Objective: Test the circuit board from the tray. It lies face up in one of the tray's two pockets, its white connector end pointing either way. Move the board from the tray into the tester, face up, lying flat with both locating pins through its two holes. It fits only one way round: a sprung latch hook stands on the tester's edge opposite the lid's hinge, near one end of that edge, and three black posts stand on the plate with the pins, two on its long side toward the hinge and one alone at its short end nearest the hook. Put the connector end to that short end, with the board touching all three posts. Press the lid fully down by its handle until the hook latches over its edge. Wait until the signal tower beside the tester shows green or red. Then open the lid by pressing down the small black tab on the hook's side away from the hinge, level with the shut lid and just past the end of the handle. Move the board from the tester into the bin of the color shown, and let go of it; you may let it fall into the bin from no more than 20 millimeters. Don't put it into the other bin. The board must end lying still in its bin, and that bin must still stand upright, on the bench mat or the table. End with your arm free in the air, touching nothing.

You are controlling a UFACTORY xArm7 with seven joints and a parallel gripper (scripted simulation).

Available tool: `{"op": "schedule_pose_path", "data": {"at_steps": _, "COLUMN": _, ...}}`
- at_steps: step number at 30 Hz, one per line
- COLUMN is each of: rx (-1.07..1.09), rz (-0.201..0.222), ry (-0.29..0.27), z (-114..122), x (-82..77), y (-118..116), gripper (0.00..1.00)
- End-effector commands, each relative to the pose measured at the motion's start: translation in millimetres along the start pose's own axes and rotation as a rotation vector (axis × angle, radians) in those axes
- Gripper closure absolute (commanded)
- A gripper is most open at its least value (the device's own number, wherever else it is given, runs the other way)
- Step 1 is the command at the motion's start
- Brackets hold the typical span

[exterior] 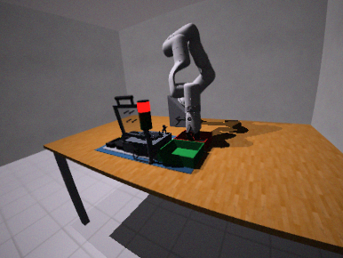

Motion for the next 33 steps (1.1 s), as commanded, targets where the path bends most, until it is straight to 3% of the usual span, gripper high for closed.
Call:
{"op": "schedule_pose_path", "data": {"at_steps": 1, "rx": 0.0, "rz": -0.003, "ry": 0.001, "z": 0, "x": -0.8, "y": -1, "gripper": 0.0}}
{"op": "schedule_pose_path", "data": {"at_steps": 19, "rx": 0.0, "rz": -0.003, "ry": 0.001, "z": 0, "x": -7.5, "y": -1, "gripper": 0.0}}
{"op": "schedule_pose_path", "data": {"at_steps": 25, "rx": 0.0, "rz": -0.003, "ry": 0.001, "z": 0, "x": -33.1, "y": -1, "gripper": 0.0}}
{"op": "schedule_pose_path", "data": {"at_steps": 33, "rx": 0.0, "rz": -0.003, "ry": 0.001, "z": 0, "x": -88.6, "y": -1, "gripper": 0.0}}
Point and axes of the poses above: the point where the finger pads meet when closed, its own x axis out along the fingers, its own y axis across the jaws, z = x × y, the point moved 8 cm from there along -x, back along the fingers, and after that the axes turned 8 degrees about -x, right-handed, at the moved point
